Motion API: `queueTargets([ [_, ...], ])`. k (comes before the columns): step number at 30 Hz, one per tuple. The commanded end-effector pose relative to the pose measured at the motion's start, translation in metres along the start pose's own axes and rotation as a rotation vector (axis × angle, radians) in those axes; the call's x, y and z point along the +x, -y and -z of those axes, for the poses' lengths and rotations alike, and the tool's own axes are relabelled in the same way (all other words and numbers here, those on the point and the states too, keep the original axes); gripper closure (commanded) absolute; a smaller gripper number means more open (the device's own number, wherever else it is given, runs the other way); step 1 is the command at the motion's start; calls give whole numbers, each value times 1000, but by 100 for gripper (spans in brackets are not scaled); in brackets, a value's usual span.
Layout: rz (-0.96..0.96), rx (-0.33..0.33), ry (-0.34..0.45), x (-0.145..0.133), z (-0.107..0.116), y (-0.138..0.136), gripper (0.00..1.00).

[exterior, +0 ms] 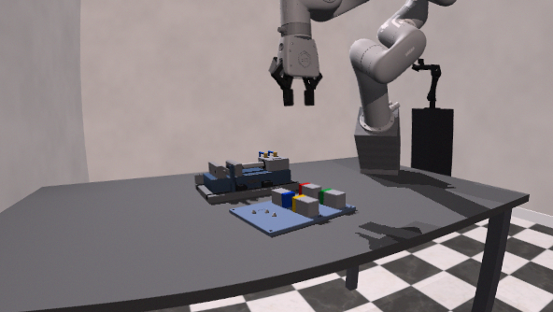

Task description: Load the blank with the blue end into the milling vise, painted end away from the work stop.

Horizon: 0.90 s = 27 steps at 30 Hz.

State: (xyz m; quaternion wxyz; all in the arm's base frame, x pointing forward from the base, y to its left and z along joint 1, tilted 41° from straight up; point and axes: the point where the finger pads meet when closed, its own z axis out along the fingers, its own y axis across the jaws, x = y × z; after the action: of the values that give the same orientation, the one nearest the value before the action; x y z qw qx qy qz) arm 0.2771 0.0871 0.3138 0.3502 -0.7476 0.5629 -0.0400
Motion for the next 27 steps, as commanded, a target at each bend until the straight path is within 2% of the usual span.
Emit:
queueTargets([
  [1,0,6,-7,1,-3,5,36],
  [3,1,5,-4,1,-6,4,36],
  [12,0,6,-7,12,-48,13,36],
  [20,0,4,-6,13,-51,12,36],
  [27,0,6,-7,21,-84,20,36],
])
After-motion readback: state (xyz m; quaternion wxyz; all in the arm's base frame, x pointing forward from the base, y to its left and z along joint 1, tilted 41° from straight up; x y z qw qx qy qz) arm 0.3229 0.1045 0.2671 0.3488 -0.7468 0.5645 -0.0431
